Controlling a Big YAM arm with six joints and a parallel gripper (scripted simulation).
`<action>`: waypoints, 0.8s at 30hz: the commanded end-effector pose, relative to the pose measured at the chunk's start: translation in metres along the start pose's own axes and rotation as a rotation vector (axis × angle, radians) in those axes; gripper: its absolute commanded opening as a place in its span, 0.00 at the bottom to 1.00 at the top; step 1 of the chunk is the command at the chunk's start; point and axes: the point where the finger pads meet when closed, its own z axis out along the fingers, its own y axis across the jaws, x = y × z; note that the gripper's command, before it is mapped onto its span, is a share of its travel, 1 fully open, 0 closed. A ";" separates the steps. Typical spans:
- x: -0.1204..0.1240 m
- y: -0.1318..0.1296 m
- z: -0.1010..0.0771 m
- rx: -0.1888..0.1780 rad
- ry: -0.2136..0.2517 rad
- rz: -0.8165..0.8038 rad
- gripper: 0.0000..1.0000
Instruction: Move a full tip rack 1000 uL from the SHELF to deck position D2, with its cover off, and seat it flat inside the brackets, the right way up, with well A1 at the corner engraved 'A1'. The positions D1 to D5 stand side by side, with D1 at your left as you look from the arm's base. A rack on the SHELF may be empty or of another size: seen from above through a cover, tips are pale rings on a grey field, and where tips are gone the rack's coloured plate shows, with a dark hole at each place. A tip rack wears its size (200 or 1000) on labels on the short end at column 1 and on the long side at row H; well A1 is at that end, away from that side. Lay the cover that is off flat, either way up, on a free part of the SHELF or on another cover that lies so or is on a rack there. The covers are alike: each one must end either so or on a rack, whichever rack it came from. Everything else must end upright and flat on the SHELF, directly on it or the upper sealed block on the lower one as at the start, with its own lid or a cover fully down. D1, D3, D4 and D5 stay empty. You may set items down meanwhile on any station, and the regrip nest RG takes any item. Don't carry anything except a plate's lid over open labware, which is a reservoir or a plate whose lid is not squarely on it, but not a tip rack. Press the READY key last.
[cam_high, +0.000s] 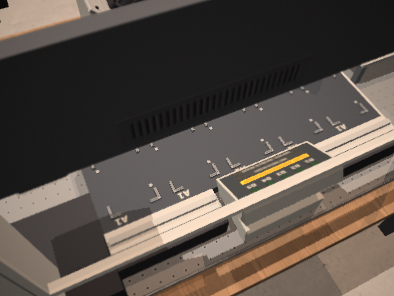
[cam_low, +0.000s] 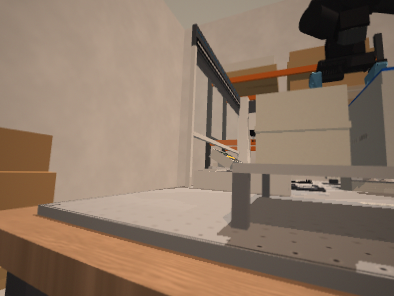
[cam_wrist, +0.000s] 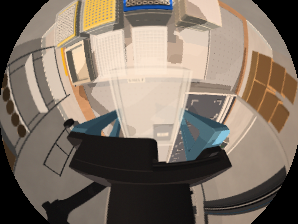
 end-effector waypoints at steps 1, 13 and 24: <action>0.014 0.001 -0.010 0.022 -0.008 -0.033 0.00; 0.060 -0.004 -0.004 0.009 0.003 -0.019 0.00; 0.043 -0.063 -0.017 0.044 -0.015 -0.051 0.00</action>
